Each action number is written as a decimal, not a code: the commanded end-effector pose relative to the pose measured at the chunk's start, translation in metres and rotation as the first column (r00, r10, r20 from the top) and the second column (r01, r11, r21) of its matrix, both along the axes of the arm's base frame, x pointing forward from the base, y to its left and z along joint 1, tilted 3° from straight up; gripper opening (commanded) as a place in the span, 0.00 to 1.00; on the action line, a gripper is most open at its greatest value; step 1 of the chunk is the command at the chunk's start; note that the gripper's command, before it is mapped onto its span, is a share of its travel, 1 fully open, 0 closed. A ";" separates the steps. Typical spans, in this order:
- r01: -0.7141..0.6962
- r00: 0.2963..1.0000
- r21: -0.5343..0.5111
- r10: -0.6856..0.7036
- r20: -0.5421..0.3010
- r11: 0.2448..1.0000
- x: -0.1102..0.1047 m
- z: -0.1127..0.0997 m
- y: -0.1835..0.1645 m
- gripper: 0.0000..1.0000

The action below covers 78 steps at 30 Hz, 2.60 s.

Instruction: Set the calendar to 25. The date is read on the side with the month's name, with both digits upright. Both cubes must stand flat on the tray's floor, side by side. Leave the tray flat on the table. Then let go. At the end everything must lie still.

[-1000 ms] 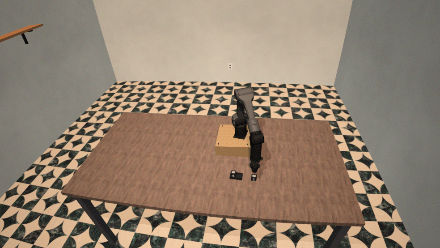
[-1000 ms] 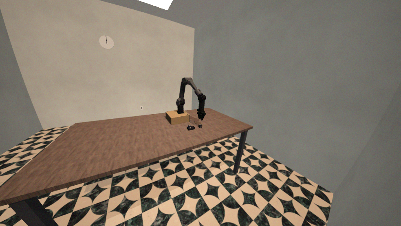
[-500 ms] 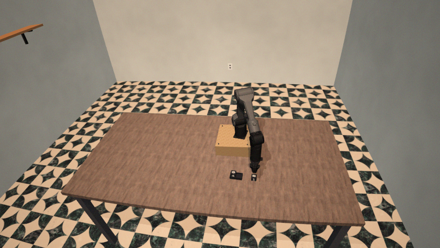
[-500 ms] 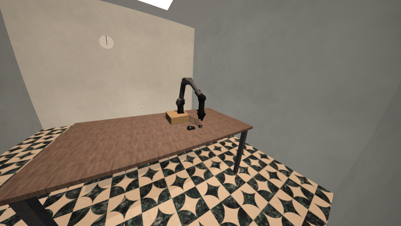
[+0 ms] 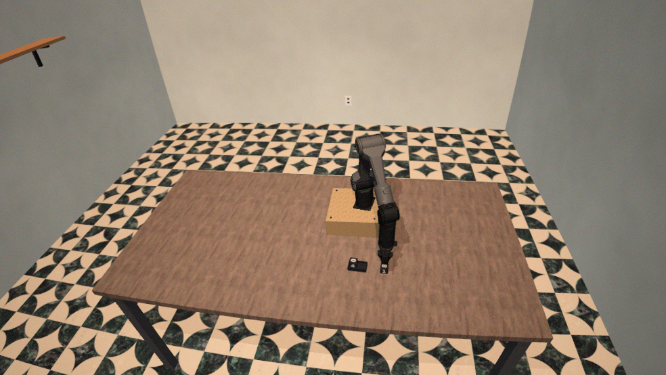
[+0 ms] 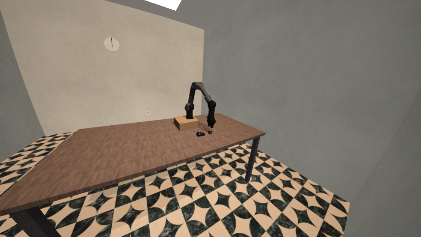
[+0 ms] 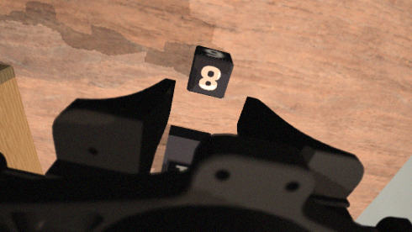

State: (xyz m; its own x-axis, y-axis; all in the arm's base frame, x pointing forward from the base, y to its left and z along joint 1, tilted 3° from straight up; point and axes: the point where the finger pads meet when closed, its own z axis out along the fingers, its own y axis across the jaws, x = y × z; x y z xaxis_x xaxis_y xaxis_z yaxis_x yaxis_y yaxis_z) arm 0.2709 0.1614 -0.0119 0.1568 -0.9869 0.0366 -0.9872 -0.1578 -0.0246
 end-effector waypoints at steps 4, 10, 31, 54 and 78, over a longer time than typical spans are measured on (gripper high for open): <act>0.001 1.000 -0.001 -0.001 0.000 1.000 0.000 -0.006 0.000 0.60; 0.001 1.000 -0.001 -0.001 -0.001 1.000 0.001 -0.015 -0.001 0.60; 0.001 1.000 0.000 -0.001 0.001 1.000 0.002 -0.032 -0.001 0.60; 0.001 1.000 0.000 -0.001 0.001 1.000 0.002 -0.033 -0.001 0.60; 0.001 1.000 -0.001 -0.001 0.000 1.000 0.002 -0.034 -0.001 0.60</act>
